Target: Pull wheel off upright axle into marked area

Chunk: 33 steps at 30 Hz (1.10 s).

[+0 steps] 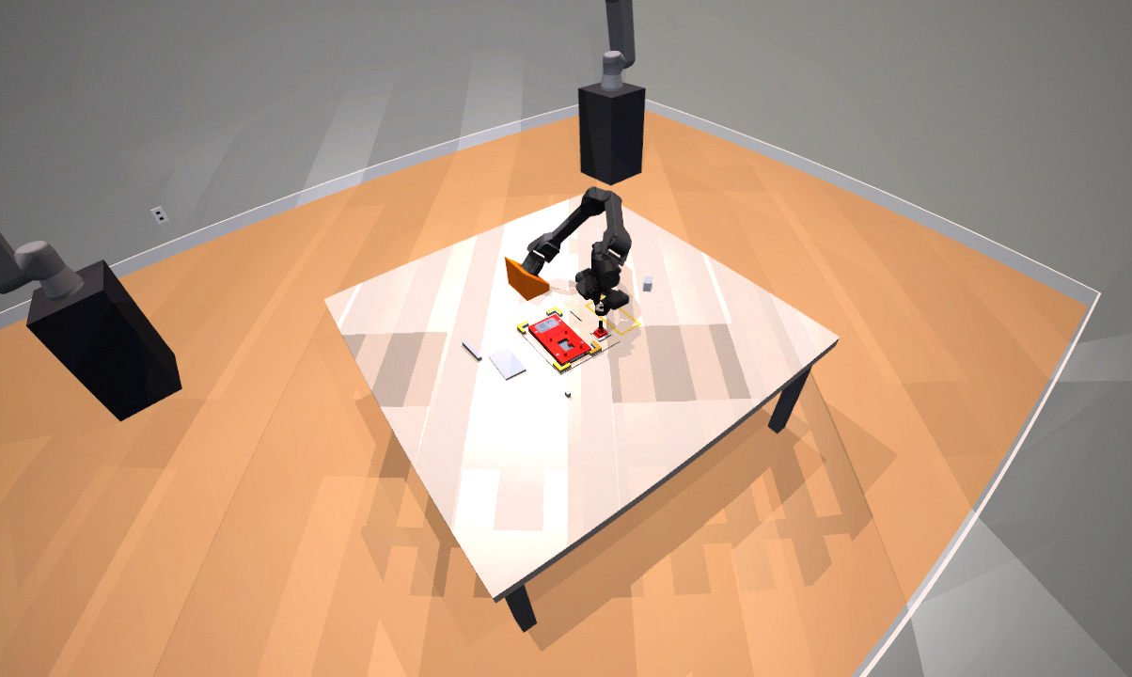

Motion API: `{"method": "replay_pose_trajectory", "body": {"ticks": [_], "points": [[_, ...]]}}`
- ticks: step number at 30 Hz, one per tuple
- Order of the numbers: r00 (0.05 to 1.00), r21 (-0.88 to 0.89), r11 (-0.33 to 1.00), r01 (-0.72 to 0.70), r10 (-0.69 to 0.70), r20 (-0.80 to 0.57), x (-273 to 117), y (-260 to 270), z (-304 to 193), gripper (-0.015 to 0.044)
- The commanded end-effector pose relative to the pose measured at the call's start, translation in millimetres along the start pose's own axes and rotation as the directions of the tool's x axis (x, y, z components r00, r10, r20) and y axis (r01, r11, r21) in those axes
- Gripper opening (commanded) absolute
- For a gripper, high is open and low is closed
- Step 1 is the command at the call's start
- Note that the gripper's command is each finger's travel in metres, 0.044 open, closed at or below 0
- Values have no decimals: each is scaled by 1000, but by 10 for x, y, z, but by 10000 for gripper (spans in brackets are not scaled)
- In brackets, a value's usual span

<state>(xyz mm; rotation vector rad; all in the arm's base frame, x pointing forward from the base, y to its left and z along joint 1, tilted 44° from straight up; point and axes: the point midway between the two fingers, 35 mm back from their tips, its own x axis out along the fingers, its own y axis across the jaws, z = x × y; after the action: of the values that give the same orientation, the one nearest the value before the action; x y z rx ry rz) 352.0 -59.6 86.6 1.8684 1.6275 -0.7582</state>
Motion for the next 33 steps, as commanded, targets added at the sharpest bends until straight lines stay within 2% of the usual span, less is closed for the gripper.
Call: {"method": "replay_pose_trajectory", "body": {"ticks": [1,19,33], "points": [[1000,2,1000,12,-12,-3,25,-53,-116,0],[1000,1,1000,15,-15,-3,-55,-524,-891,0],[1000,0,1000,14,-14,-3,220,-536,-914,0]]}}
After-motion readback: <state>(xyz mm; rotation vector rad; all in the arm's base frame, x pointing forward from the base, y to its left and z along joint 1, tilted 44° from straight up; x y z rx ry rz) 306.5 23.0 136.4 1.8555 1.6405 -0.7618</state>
